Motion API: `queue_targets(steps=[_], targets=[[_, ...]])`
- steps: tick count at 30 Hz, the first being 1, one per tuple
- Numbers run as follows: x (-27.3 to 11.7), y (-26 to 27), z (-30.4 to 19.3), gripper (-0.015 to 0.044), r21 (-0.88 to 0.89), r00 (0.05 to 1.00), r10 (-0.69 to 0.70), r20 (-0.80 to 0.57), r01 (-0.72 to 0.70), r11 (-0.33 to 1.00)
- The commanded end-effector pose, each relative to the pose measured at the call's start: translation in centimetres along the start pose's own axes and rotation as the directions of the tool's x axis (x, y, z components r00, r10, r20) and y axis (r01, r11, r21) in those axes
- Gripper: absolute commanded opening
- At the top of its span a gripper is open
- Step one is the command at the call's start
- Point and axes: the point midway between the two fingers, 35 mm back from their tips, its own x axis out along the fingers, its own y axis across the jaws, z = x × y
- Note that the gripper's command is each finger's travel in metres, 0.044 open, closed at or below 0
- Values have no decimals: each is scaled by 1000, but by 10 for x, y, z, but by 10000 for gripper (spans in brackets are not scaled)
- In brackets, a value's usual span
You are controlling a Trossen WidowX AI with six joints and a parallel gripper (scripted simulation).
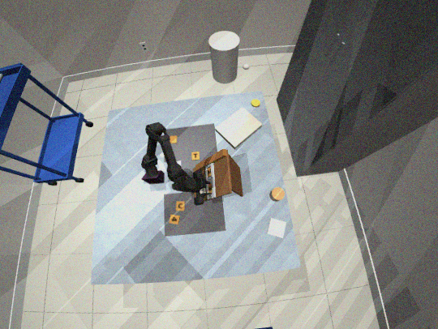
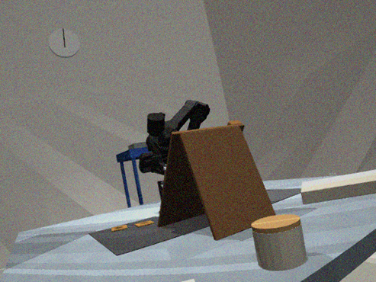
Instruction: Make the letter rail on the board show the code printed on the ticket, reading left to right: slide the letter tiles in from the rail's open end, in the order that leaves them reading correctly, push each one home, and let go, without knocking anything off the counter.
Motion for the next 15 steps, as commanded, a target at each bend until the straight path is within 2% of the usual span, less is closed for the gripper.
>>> queue_targets(steps=[1, 15], targets=[[0, 3, -1, 0, 7, 1000, -3, -2, 3, 1000], [0, 12, -1, 0, 8, 1000, -3, -2, 3, 1000]])
